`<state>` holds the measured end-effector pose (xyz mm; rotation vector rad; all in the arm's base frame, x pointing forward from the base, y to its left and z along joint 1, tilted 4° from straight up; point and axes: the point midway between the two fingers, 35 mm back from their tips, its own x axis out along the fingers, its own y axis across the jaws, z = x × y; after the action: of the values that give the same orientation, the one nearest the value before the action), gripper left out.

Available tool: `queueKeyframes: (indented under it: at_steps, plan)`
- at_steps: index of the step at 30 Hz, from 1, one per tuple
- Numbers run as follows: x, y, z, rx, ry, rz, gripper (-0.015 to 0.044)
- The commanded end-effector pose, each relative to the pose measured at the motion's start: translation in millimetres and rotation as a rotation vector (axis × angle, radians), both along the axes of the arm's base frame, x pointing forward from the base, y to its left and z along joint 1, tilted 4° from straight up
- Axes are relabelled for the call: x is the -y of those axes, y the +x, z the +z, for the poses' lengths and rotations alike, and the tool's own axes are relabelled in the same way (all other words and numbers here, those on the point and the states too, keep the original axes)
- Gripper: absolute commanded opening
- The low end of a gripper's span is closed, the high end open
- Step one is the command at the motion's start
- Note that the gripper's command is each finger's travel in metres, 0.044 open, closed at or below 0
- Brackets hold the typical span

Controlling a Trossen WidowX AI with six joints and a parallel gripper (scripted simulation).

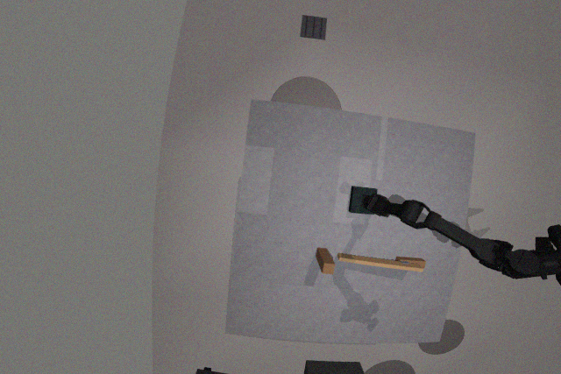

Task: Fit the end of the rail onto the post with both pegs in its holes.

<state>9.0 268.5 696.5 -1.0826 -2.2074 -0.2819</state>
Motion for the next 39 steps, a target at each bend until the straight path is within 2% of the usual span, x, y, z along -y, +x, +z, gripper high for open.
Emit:
queueKeyframes:
  at_steps: [1,12,20,30,39]
  plan:
    - [-18,27,-12,-0.078,-0.079,-0.048,0.0440]
    - [-66,157,-98,-0.425,-0.399,-0.300,0.0440]
    - [-65,258,-182,-0.748,-0.606,-0.503,0.0440]
    - [-5,362,-312,-1.229,-0.818,-0.775,0.0440]
    - [91,405,-429,-1.699,-0.949,-1.011,0.0440]
